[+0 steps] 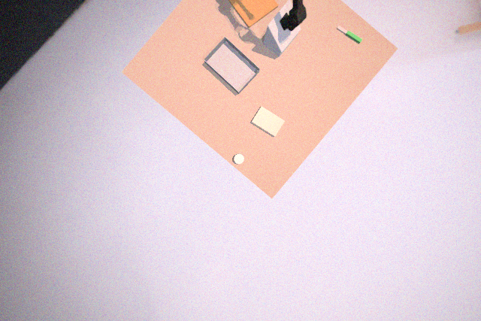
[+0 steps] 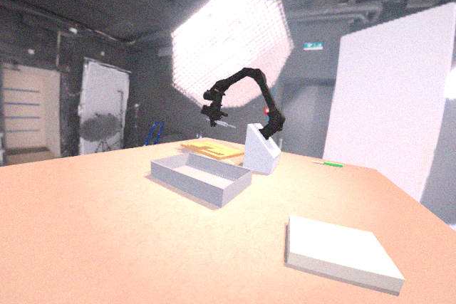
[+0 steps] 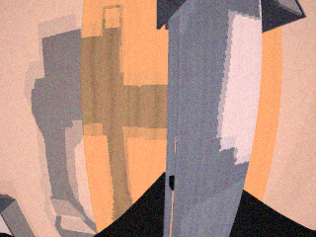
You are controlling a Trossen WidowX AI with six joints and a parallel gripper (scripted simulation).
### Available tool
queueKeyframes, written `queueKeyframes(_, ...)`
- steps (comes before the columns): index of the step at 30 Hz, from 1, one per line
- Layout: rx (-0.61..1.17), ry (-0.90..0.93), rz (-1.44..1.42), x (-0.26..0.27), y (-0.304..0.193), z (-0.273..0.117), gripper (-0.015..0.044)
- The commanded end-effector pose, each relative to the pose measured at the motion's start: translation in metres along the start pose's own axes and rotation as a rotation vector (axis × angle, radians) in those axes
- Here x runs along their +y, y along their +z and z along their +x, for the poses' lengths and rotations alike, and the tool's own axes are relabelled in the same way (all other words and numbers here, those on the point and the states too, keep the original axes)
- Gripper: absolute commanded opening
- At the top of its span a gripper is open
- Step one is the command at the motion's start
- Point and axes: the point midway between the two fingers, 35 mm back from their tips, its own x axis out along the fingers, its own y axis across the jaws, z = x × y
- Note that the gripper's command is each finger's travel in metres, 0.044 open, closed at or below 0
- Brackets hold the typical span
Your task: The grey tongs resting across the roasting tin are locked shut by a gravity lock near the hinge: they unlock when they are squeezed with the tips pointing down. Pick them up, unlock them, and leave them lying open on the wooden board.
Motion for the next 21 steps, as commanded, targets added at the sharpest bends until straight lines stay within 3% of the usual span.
queueKeyframes(1,-0.06,0.0,-0.005,0.001,0.004,0.0,-0.015)
queueKeyframes(21,-0.385,0.007,-0.011,0.005,0.016,0.003,-0.015)
